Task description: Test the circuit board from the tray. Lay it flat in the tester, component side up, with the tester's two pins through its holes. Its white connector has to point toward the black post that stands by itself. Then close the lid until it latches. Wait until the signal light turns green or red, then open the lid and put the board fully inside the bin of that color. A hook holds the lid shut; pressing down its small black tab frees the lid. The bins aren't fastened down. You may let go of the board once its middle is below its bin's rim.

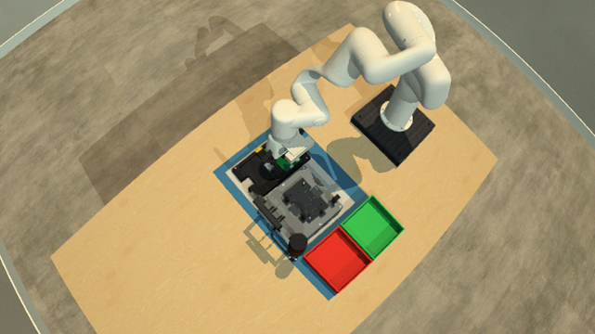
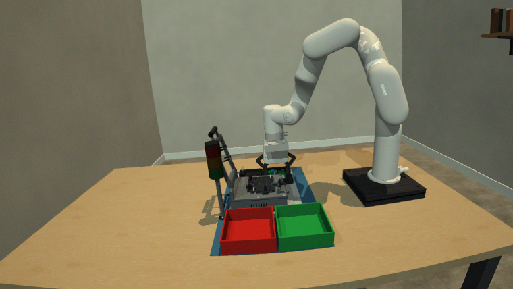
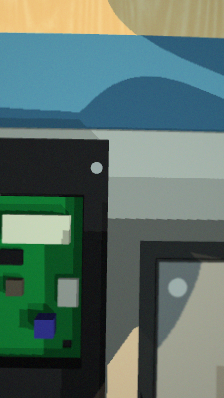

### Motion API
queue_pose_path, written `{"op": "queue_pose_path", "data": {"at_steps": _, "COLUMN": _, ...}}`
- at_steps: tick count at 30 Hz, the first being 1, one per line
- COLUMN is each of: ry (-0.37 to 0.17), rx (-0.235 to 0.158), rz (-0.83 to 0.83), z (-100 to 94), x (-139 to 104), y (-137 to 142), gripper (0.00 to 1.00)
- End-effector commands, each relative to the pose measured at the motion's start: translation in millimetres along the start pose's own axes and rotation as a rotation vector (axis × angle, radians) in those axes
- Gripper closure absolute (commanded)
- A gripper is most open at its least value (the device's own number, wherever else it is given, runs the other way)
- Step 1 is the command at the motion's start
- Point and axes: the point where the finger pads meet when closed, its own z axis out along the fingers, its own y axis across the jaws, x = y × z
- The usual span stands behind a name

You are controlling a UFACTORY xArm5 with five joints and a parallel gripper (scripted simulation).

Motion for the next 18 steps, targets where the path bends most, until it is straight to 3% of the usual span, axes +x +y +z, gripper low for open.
{"op": "queue_pose_path", "data": {"at_steps": 1, "ry": -0.001, "rx": -0.003, "rz": 0.000, "z": -1.2, "x": -0.5, "y": 1.3, "gripper": 0.11}}
{"op": "queue_pose_path", "data": {"at_steps": 18, "ry": -0.001, "rx": -0.003, "rz": 0.000, "z": -1.2, "x": -0.5, "y": 1.3, "gripper": 0.15}}
